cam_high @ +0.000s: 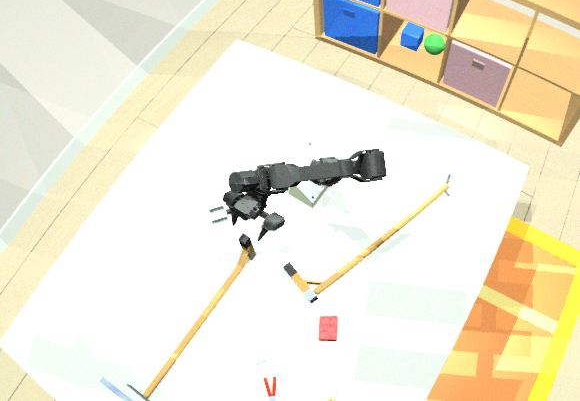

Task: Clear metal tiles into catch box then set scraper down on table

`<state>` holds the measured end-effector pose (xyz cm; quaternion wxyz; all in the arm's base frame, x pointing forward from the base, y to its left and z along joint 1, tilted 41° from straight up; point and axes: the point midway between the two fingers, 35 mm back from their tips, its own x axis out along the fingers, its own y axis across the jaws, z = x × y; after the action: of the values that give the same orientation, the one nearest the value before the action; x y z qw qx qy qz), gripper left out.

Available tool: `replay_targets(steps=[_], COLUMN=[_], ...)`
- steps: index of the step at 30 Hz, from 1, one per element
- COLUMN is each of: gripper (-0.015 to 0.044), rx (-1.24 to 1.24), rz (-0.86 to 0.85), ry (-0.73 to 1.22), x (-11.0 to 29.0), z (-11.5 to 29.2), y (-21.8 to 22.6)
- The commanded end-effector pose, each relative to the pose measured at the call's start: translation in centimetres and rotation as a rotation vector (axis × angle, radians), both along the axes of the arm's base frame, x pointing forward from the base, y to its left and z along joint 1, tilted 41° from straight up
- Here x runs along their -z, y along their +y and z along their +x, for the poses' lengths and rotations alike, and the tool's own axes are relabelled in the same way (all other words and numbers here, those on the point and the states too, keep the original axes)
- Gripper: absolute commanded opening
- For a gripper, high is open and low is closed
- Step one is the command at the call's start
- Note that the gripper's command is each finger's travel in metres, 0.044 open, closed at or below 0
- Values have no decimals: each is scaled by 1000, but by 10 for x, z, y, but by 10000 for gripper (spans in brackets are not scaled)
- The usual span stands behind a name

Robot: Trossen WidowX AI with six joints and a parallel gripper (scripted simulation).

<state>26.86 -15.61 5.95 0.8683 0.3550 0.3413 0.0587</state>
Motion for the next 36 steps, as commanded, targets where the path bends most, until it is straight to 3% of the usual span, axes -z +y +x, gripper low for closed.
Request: replay_targets(steps=[1,17,36], gripper=[440,440,440], rx=[56,245,367], rz=[-7,-15,-67], ry=[-65,-287,-503], x=[-19,-84,-163], z=[2,-19,-74], y=[-20,-84,-131])
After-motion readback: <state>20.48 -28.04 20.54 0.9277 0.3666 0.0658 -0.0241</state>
